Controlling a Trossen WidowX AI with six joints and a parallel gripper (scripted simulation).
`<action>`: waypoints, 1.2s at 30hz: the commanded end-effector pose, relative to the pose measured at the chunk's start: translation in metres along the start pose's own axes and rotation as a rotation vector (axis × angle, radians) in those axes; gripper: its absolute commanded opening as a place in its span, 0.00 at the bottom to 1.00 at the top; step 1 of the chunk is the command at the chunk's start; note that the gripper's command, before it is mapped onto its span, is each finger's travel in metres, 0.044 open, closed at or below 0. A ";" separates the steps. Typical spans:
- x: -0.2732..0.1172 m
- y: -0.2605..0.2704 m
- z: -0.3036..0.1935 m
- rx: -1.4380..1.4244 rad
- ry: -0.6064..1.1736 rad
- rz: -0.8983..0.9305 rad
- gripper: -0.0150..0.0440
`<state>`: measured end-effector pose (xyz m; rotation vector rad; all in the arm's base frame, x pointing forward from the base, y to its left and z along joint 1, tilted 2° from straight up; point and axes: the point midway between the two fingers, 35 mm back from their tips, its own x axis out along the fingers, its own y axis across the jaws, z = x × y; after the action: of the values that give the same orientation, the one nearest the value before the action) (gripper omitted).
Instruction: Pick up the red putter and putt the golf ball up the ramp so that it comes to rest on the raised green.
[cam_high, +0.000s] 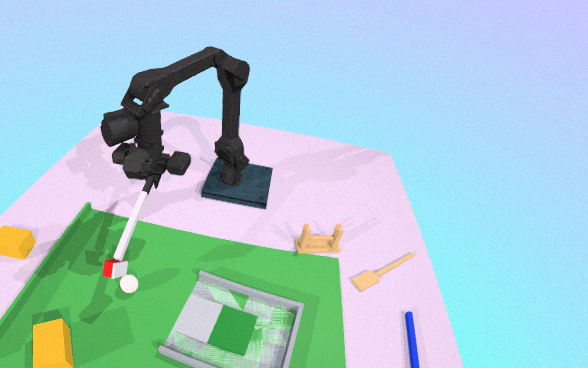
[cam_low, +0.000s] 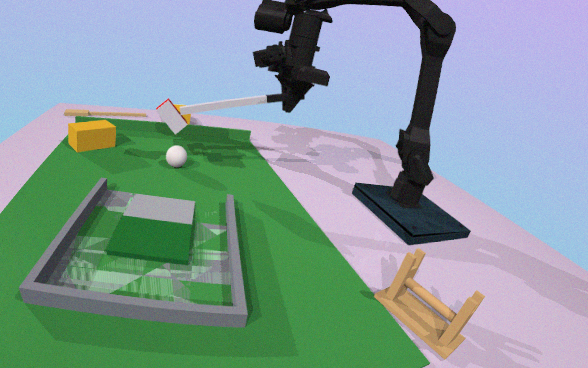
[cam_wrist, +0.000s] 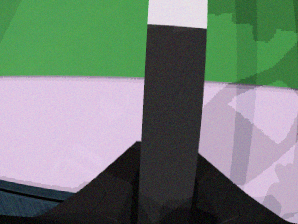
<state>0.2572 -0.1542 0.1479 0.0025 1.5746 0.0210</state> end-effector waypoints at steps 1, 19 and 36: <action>-0.006 -0.024 -0.011 0.143 0.002 -0.024 0.25; 0.024 -0.028 -0.013 0.164 0.005 -0.027 0.25; 0.049 -0.029 -0.013 0.164 0.005 -0.027 0.25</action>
<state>0.2457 -0.1826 0.1057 0.1062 1.5741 -0.1252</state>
